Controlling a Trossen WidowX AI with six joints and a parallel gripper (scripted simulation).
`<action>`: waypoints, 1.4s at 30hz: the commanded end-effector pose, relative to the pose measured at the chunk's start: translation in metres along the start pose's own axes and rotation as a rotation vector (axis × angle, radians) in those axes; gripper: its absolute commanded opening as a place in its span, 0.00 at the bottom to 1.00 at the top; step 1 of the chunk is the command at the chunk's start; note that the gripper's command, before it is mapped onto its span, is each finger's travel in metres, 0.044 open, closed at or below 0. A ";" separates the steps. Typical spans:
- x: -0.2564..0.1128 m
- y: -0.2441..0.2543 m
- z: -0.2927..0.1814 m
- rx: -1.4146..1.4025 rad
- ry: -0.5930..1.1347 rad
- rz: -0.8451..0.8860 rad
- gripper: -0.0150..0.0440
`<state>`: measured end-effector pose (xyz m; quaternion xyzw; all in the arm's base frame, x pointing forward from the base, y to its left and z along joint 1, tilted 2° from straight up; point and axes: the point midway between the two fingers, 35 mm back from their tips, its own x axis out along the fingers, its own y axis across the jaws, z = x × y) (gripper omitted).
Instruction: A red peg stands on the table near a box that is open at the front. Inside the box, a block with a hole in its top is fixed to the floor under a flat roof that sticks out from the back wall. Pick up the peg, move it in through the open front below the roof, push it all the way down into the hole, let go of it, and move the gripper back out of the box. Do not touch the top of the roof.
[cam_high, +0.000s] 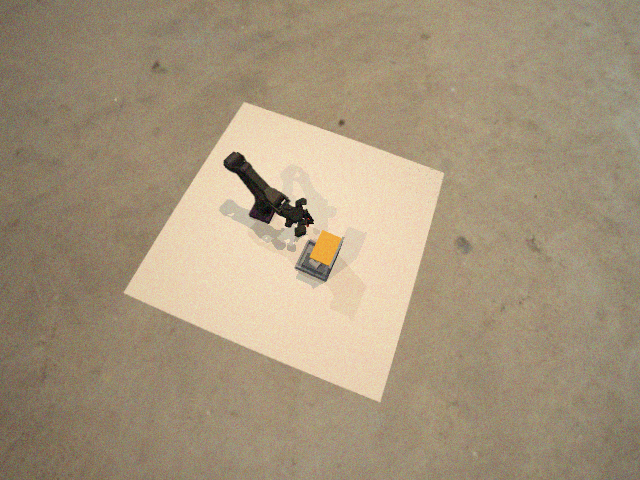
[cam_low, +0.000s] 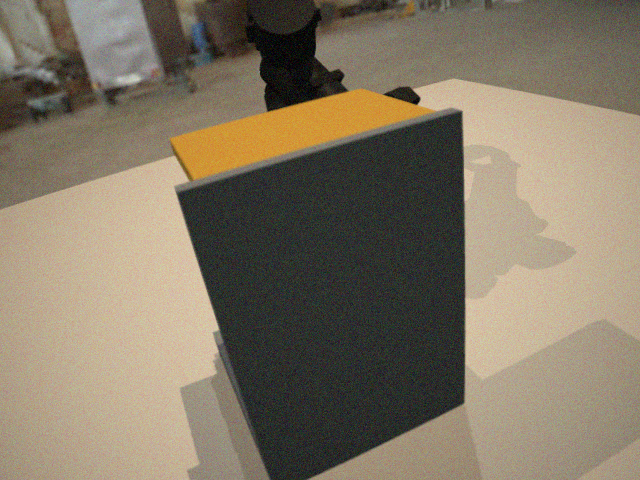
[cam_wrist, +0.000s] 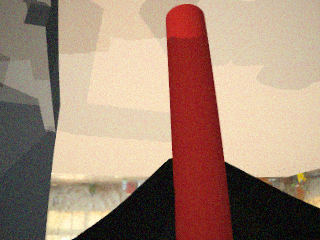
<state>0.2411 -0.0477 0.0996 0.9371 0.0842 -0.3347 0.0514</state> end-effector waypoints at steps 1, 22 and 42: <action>0.001 0.008 -0.003 0.009 0.001 0.011 0.25; 0.001 0.059 -0.006 0.084 0.001 0.105 0.25; -0.003 0.111 -0.001 0.154 0.001 0.195 0.25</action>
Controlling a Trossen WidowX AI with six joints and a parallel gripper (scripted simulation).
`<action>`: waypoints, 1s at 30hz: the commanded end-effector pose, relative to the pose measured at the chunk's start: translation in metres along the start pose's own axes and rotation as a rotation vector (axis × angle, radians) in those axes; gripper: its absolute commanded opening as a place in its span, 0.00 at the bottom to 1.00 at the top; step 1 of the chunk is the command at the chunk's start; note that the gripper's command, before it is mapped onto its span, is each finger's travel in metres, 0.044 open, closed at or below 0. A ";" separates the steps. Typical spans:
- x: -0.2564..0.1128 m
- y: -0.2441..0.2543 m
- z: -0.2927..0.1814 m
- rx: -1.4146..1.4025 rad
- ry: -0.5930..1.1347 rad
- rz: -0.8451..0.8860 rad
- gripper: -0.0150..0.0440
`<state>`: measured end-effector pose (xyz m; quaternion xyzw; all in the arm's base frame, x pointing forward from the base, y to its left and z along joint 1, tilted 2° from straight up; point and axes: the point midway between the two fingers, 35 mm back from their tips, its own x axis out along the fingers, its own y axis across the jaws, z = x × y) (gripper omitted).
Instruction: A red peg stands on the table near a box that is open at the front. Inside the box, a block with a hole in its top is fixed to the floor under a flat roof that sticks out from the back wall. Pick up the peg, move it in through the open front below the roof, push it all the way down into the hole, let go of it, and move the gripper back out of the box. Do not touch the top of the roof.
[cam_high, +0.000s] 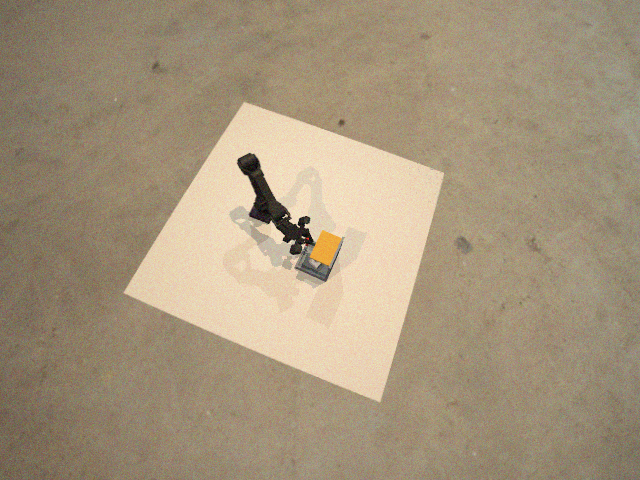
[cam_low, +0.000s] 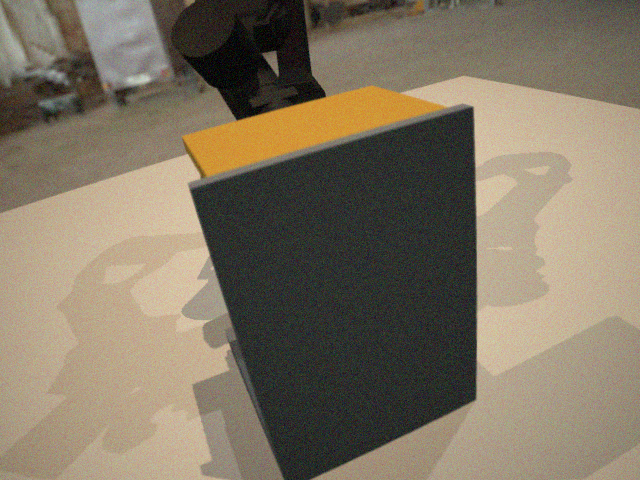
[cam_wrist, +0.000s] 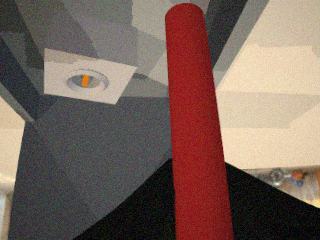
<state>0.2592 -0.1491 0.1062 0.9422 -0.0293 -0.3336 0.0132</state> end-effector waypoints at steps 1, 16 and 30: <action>0.002 0.010 -0.001 0.009 0.001 0.011 0.25; 0.004 0.048 0.004 0.058 0.001 0.074 0.25; 0.027 0.055 -0.016 0.060 0.004 0.077 0.25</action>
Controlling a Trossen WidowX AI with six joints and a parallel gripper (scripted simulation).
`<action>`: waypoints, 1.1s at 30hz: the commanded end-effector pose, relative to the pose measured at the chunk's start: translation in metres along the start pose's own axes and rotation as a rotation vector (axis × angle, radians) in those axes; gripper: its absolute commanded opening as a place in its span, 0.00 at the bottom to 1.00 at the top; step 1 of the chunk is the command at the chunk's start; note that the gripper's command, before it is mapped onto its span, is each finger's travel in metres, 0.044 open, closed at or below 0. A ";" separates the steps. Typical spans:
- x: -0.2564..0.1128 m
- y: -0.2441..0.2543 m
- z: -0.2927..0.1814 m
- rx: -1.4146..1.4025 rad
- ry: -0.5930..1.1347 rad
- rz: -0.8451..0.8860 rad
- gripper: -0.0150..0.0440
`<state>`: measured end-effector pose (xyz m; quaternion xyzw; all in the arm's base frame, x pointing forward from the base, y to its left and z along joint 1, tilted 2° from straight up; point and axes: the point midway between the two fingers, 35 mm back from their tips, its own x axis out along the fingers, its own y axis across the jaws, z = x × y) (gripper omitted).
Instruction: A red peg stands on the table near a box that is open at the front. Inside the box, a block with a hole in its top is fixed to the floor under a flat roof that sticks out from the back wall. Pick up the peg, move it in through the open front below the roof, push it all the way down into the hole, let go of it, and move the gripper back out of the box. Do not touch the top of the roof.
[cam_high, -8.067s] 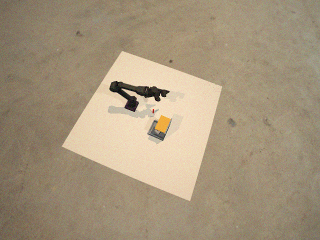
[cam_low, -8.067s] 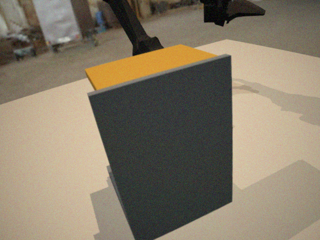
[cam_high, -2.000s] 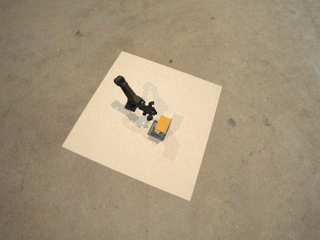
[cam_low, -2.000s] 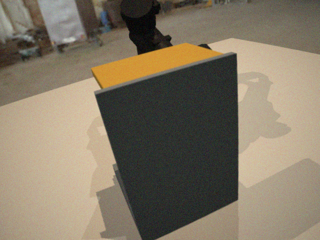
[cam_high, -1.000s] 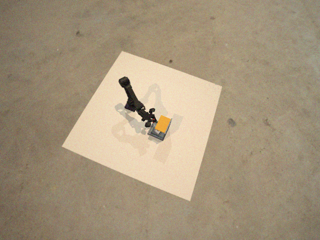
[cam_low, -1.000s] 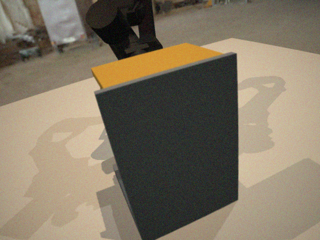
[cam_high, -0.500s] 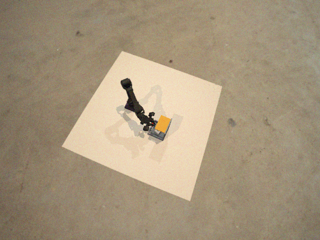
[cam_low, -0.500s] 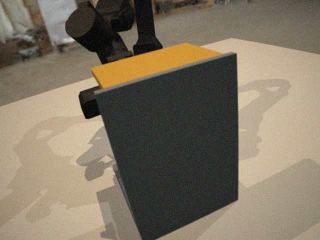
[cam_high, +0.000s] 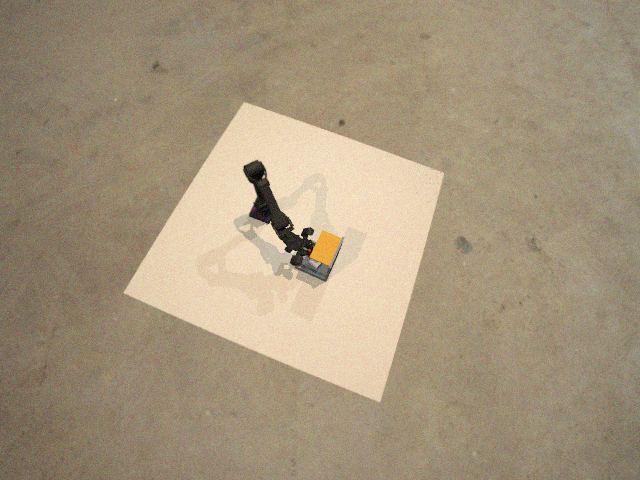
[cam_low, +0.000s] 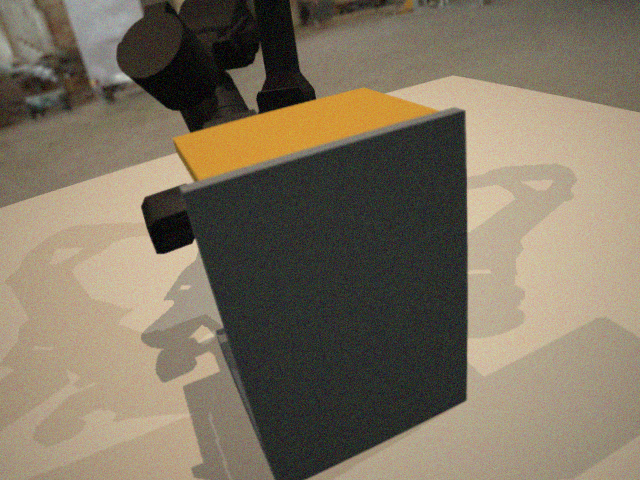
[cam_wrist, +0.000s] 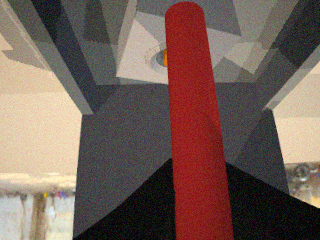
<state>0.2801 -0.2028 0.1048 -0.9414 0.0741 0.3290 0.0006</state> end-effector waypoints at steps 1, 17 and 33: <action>0.008 0.002 -0.006 0.004 -0.002 0.001 0.25; 0.015 0.000 -0.011 0.004 -0.001 0.001 0.25; 0.021 -0.001 -0.017 0.004 -0.001 0.001 0.25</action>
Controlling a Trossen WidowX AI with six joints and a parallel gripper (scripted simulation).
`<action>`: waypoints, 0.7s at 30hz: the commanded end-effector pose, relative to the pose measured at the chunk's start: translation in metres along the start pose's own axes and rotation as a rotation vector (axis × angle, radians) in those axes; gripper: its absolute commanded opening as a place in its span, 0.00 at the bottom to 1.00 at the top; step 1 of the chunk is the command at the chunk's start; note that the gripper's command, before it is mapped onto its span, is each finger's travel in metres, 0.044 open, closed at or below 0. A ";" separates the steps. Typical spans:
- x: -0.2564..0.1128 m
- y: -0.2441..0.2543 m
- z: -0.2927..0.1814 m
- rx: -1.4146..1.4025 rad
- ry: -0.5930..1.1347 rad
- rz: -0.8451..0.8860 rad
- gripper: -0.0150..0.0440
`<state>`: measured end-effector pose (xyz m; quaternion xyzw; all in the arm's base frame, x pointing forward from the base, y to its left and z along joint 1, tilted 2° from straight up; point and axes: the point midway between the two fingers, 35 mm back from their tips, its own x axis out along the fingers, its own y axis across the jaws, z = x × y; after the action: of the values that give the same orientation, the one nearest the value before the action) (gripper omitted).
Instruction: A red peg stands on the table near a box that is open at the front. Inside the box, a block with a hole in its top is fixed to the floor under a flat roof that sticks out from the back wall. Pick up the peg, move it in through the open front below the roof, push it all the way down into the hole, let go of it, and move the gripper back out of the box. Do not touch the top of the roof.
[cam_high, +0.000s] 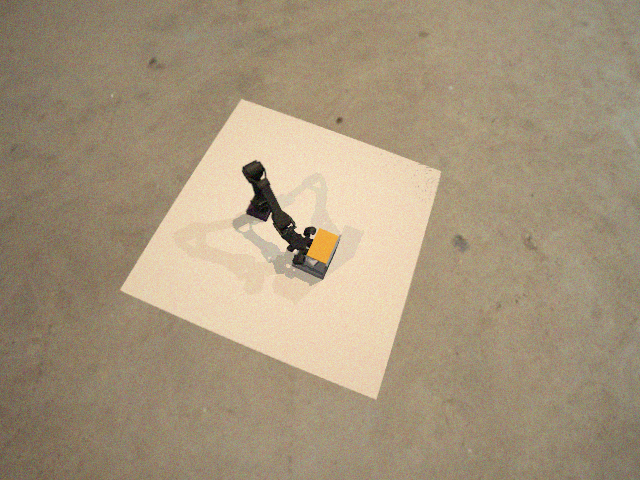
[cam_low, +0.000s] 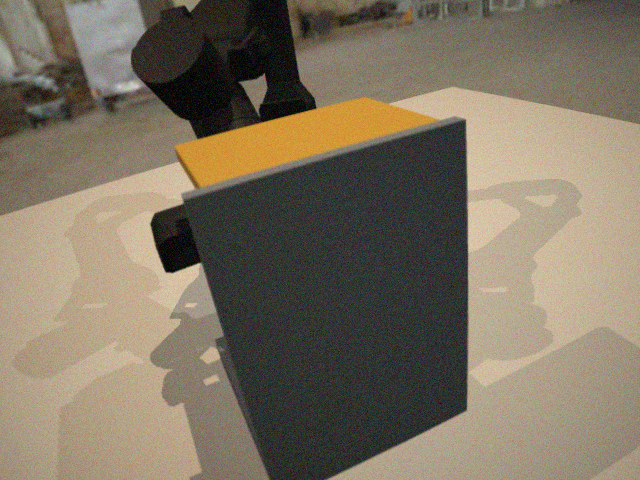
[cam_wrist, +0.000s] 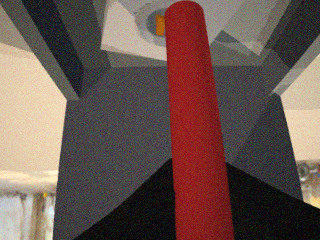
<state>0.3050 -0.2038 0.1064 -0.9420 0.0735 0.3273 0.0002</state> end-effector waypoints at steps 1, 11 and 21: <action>0.003 0.001 -0.001 0.005 -0.004 0.002 0.25; 0.007 0.002 -0.004 0.005 -0.004 0.002 0.25; 0.010 0.003 -0.007 0.005 -0.003 0.002 0.25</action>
<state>0.3147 -0.2062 0.1068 -0.9422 0.0733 0.3271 0.0003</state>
